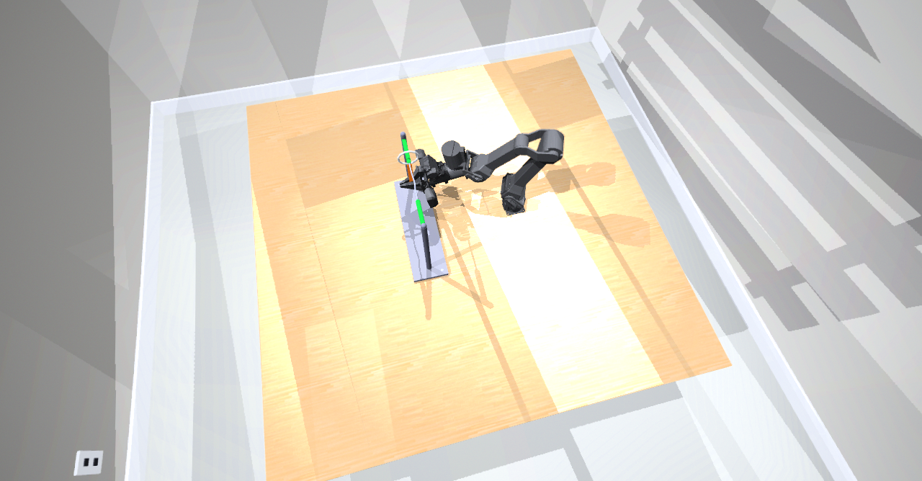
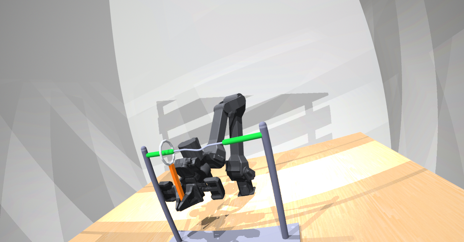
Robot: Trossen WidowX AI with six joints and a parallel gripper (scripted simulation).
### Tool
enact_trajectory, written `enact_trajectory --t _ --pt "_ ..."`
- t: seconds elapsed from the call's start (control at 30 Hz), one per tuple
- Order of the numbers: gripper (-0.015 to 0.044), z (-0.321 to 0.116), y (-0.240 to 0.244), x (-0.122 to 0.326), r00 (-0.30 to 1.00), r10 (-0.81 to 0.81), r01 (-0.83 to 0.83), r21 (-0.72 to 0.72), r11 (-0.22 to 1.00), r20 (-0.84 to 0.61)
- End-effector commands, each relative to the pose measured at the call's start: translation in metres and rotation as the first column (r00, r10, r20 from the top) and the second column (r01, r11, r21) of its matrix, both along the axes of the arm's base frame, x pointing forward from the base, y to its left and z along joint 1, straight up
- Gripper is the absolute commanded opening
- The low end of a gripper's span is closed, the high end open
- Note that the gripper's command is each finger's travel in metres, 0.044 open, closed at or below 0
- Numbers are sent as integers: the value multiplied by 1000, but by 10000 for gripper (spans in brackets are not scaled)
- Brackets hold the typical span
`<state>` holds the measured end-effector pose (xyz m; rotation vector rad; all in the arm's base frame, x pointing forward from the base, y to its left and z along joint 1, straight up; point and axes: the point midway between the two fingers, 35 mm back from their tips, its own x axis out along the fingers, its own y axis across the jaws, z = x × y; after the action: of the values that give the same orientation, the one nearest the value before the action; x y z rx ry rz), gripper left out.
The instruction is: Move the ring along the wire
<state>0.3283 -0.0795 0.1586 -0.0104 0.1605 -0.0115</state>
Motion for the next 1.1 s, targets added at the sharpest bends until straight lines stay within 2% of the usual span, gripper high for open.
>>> enact_trajectory --t 0.0,1.07 --pt "-150 1 0 0 1000 4 -4 4 1000 0" --pt "-150 1 22 1 1000 12 -12 3 1000 -1"
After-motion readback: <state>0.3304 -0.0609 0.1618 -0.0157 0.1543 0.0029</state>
